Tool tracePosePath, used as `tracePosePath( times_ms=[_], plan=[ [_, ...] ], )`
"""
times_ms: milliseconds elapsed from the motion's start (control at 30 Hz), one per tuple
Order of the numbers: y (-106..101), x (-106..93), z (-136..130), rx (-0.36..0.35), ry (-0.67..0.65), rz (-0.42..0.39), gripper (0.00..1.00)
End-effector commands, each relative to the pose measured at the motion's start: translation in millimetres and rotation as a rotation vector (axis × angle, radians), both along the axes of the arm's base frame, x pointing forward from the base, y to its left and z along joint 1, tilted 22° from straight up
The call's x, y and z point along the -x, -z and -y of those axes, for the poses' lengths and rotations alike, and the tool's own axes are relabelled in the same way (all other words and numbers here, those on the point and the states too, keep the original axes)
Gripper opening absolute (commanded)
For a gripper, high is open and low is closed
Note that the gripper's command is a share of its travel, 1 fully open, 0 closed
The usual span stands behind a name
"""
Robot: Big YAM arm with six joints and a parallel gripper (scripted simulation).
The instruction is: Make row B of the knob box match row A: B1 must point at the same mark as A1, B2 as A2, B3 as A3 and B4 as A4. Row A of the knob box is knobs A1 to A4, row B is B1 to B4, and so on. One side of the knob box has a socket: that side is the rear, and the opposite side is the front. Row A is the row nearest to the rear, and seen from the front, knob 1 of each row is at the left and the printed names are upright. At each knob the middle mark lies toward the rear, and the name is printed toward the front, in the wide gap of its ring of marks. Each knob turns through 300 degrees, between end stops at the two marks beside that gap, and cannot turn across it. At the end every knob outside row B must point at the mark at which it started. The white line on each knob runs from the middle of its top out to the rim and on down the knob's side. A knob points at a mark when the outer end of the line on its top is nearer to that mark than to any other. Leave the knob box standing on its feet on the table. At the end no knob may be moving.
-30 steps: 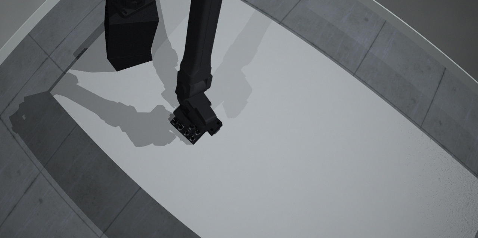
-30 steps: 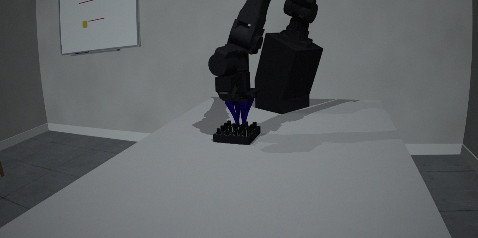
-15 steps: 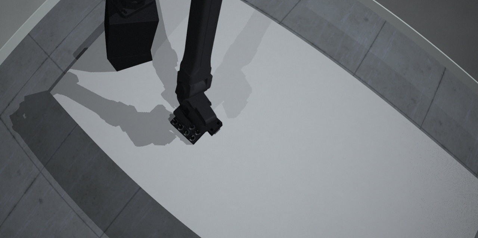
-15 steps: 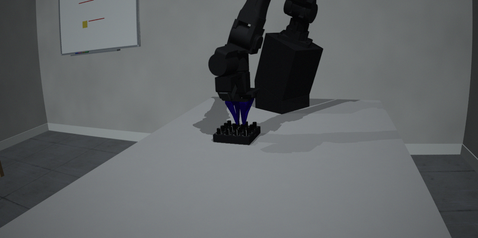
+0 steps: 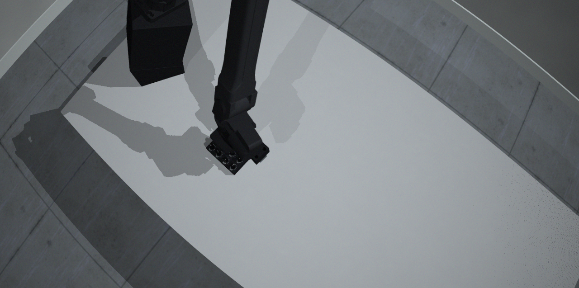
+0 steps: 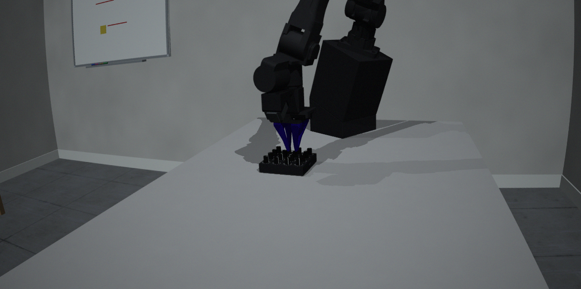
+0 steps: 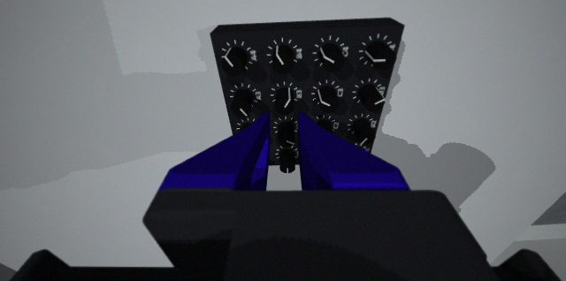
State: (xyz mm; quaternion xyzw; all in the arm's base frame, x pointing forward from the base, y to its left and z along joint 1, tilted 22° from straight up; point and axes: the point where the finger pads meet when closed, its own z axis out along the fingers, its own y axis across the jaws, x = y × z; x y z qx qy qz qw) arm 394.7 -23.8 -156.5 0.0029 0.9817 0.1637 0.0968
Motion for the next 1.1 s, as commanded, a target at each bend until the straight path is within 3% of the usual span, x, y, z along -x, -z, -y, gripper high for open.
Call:
tracePosePath(
  times_ms=[0,1067],
  plan=[
    [0.4,-1.5,4.9,0.007,0.005,0.012,0.18],
    [1.3,-4.6,7.7,0.007,0.006,0.009,0.18]
  ],
)
